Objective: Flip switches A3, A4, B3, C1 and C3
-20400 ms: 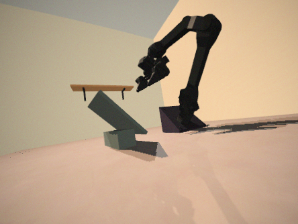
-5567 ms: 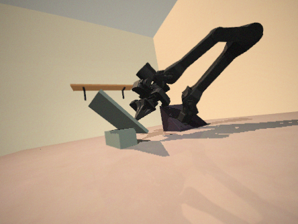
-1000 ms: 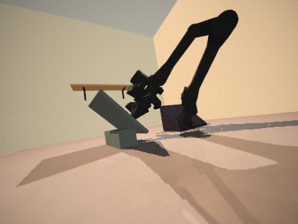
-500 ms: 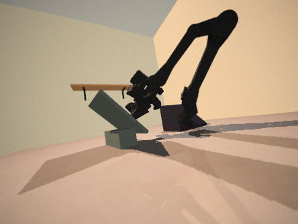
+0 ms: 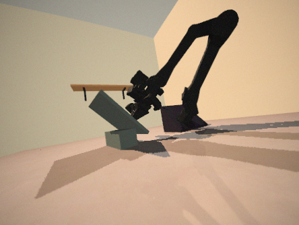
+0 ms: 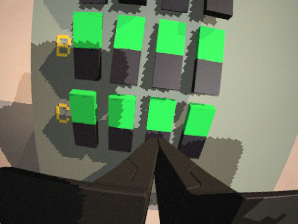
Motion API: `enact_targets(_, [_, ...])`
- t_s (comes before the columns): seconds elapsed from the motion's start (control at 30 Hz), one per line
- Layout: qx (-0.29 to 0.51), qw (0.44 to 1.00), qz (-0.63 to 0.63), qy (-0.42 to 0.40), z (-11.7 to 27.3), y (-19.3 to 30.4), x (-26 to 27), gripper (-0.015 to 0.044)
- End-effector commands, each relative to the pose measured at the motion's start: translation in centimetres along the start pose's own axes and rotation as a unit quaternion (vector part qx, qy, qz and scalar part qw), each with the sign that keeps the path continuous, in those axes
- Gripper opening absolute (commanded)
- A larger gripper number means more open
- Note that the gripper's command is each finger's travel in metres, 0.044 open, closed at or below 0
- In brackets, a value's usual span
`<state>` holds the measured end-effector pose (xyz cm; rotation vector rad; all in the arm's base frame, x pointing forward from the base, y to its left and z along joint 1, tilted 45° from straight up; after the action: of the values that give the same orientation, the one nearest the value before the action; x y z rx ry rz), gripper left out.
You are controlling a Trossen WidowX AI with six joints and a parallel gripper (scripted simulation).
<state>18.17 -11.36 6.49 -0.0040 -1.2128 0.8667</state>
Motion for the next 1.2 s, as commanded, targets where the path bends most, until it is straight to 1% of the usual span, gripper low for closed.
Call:
enact_targets(0.0, [0.000,1.000,-0.002,0.001,-0.1,0.0,0.0,0.0000])
enact_targets(0.2, [0.002,1.000,0.000,0.004,0.3,0.0,-0.2,0.0000])
enact_targets(0.37, [0.013,1.000,0.000,0.017,3.3,-0.2,-0.8,0.0000])
enact_targets(0.53, [0.014,1.000,-0.002,0.008,6.3,-0.4,0.0,0.0000])
enact_targets(0.9, [0.014,1.000,-0.002,0.007,6.5,-0.6,0.1,0.0000])
enact_targets(1.03, [0.014,1.000,-0.002,0.007,6.9,-4.2,1.8,0.0000])
enact_targets(1.17, [0.014,1.000,-0.002,0.006,7.0,-5.0,2.2,0.0000])
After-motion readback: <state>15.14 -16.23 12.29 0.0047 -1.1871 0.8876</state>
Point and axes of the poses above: the point midway between the two fingers, 35 mm back from their tips, its own z axis back along the fingers, its own x axis across the jaws, y = z × x, the point moved 7 cm from there along z, back along the fingers, and after that the axes turned 14 degrees about -z, right-handed, at the moved point
